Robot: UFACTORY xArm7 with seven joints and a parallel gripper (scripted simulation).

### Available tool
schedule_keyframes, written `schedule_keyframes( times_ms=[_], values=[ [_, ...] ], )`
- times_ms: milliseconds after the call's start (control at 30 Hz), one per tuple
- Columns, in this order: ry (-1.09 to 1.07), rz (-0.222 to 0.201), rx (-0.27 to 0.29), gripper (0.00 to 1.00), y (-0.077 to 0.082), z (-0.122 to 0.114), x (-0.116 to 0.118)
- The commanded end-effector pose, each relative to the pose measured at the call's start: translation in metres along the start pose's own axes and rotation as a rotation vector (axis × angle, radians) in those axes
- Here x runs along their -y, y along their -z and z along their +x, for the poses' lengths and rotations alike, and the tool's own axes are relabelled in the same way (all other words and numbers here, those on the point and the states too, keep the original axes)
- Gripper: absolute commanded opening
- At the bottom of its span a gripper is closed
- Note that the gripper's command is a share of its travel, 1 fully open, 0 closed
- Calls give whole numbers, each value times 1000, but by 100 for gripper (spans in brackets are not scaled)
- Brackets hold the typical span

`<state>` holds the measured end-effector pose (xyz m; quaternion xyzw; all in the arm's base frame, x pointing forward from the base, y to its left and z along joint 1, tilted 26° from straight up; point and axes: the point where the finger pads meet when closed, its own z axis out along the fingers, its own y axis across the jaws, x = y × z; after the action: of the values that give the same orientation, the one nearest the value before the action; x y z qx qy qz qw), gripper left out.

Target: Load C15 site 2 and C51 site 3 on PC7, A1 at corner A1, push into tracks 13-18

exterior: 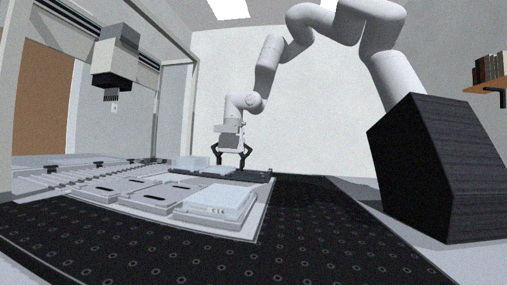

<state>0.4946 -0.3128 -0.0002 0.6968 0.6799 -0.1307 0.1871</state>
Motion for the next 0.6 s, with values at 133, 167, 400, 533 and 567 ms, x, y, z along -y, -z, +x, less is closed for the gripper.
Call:
schedule_keyframes(
  times_ms=[133,167,400,533,567],
  values=[
    [0,-5,1,100,-3,0,-2],
    [0,-5,1,100,-3,0,-2],
    [0,-5,1,100,-3,0,-2],
    [0,-5,1,100,-3,1,-2],
    [0,-5,1,100,-3,1,-2]
  ],
)
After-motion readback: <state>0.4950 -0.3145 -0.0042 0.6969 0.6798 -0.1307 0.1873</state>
